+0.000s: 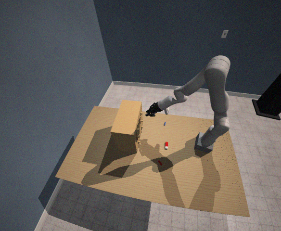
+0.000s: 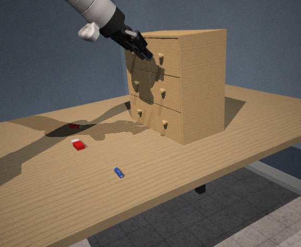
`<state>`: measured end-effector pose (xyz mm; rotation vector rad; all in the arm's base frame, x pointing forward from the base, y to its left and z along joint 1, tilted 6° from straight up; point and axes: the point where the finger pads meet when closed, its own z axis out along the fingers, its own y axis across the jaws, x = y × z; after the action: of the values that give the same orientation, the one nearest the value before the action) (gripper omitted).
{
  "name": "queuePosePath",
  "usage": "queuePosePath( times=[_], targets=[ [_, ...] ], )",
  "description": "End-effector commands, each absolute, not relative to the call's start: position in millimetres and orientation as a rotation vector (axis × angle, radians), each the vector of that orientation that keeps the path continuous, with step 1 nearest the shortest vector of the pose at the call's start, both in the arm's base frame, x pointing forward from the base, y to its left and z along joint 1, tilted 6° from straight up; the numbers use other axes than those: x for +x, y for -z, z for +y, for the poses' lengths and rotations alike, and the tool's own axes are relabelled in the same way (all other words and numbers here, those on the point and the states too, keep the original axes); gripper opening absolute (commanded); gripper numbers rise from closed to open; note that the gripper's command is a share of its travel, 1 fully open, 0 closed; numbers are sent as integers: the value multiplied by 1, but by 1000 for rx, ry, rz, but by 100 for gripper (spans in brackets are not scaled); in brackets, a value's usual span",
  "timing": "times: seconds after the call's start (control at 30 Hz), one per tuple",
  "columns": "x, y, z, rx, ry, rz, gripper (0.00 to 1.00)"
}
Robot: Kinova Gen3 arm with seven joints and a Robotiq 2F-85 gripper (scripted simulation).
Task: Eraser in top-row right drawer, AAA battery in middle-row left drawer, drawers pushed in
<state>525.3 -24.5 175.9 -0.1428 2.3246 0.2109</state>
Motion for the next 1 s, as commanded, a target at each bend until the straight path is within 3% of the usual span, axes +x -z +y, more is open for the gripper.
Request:
queuePosePath(
  times=[0.0,0.97],
  targets=[
    [527,-173,-24,-146,-211,2329,33],
    [530,-172,-23,-146,-211,2329,33]
  ],
)
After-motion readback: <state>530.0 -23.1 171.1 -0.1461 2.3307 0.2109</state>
